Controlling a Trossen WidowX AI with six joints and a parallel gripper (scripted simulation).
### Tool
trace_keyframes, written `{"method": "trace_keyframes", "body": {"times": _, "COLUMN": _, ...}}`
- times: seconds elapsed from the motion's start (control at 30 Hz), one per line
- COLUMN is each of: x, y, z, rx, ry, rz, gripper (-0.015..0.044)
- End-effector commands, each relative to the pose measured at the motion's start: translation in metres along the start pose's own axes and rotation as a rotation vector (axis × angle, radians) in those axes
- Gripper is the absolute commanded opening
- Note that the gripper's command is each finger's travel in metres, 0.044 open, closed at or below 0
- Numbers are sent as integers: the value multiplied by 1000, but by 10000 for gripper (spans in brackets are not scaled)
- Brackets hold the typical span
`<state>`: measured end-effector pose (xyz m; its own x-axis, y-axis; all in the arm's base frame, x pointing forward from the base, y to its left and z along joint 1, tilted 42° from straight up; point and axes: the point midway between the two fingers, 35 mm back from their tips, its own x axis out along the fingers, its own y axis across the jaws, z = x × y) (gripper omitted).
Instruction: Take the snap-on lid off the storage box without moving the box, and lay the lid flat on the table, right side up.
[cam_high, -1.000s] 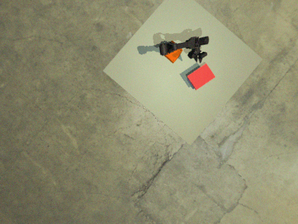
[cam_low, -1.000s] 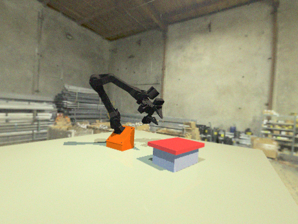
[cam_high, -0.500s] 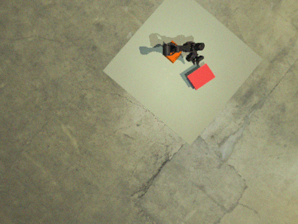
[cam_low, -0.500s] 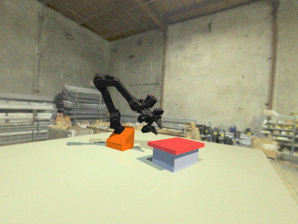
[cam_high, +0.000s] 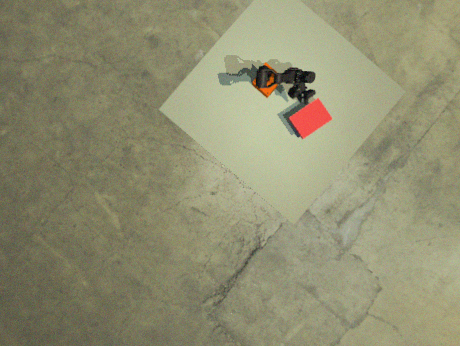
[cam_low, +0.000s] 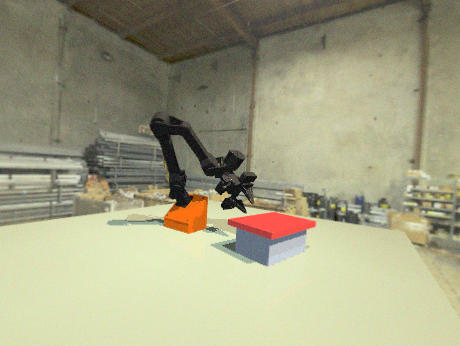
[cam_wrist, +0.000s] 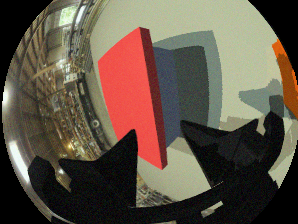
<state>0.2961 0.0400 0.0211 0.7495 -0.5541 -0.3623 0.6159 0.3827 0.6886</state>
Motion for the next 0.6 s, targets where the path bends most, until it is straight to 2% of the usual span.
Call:
{"method": "trace_keyframes", "body": {"times": 0.0, "x": 6, "y": -1, "z": -2, "rx": -8, "ry": 4, "rz": -4, "gripper": 235}}
{"method": "trace_keyframes", "body": {"times": 0.57, "x": 34, "y": -1, "z": 1, "rx": -9, "ry": 0, "rz": 5, "gripper": 235}}
